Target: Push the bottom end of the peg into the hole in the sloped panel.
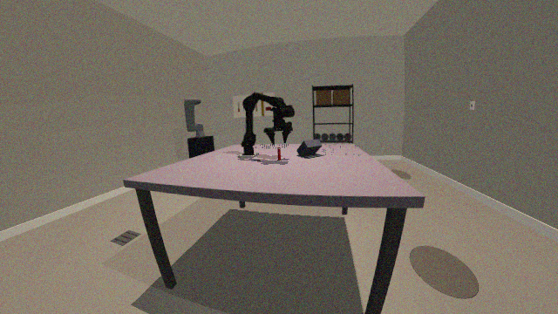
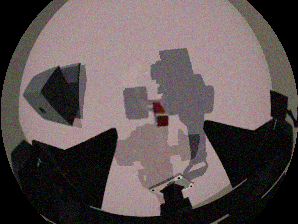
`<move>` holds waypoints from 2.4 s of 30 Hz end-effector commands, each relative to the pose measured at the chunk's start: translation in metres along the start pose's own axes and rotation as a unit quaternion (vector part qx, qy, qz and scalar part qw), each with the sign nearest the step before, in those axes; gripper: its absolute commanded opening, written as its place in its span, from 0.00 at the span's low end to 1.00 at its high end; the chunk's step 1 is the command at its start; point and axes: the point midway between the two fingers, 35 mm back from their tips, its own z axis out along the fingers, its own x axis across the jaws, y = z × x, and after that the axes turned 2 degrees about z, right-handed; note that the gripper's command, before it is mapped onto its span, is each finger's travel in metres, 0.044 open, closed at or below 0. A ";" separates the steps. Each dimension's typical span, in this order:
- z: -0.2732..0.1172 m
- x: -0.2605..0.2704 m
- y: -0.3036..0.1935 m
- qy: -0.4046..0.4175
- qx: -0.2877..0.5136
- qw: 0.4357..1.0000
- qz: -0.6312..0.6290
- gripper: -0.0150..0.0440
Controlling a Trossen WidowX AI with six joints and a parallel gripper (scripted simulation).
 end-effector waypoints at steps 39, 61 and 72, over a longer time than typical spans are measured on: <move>0.063 -0.003 -0.002 0.002 0.007 1.000 0.003 1.00; 0.062 -0.004 0.000 0.000 0.005 1.000 0.004 0.30; 0.050 -0.003 0.001 0.001 0.005 1.000 0.004 0.25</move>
